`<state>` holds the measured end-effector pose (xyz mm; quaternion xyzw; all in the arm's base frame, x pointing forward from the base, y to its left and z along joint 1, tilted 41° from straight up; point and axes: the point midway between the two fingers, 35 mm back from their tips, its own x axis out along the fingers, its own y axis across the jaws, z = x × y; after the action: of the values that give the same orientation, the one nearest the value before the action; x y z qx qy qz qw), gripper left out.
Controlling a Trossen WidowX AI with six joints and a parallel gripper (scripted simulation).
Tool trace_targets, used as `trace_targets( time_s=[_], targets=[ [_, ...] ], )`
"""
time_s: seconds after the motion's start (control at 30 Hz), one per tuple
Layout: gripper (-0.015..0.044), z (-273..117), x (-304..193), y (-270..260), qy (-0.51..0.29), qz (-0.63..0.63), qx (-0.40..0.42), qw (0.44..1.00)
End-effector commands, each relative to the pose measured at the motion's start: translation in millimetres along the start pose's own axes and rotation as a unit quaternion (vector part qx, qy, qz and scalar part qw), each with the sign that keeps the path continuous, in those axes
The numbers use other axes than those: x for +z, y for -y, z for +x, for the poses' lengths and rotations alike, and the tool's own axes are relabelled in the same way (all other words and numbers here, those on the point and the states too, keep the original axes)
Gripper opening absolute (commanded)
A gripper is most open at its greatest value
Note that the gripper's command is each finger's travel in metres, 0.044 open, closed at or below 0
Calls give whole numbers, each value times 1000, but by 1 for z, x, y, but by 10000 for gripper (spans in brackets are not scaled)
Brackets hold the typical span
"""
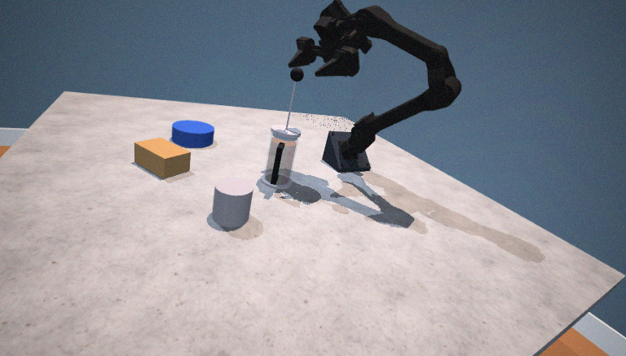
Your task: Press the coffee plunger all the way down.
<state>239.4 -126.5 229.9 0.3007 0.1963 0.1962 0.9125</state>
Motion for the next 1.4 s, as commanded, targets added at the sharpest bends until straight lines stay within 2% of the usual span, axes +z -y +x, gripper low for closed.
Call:
trace_targets(
  time_s=[0.0, 0.47, 0.87, 1.37],
  targets=[
    [440, 7, -1, -1, 0, 1, 0, 1000],
    [440, 25, 3, -5, 6, 1, 5, 1000],
    [128, 25, 3, -5, 6, 1, 5, 1000],
    [128, 28, 0, -5, 5, 1, 5, 1000]
  ],
)
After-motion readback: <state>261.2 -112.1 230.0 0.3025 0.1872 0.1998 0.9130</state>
